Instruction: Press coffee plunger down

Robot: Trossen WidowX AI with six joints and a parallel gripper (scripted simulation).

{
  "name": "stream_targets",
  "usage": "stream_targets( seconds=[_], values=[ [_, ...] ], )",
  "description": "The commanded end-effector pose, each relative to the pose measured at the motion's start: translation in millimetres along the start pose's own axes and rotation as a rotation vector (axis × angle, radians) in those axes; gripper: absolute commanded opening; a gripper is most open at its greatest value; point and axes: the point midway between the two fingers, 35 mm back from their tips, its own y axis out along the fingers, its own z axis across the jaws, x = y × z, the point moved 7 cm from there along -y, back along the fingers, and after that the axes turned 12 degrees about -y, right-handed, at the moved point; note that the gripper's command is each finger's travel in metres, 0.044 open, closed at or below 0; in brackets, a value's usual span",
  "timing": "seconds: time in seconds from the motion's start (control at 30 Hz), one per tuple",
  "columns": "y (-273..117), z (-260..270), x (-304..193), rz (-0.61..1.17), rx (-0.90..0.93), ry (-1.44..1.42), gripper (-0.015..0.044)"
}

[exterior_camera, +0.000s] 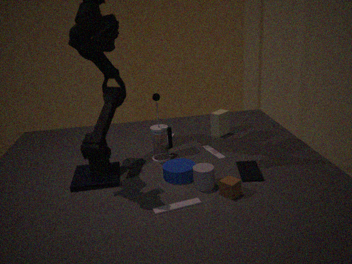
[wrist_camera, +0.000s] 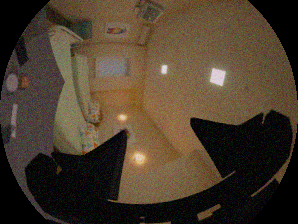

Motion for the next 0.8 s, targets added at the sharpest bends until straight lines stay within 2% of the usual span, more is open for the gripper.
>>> stream_targets(
  seconds=[0.0,0.03,0.47,0.77],
  values=[
    [0,0,0,-0.002,-0.002,0.01,0.0426],
    [1,2,-2,-0.006,-0.006,0.03,0.044],
    [23,20,-8,-0.195,-0.04,0.489,0.044],
    [33,36,19,-0.342,0.082,0.97,0.044]
  ],
)
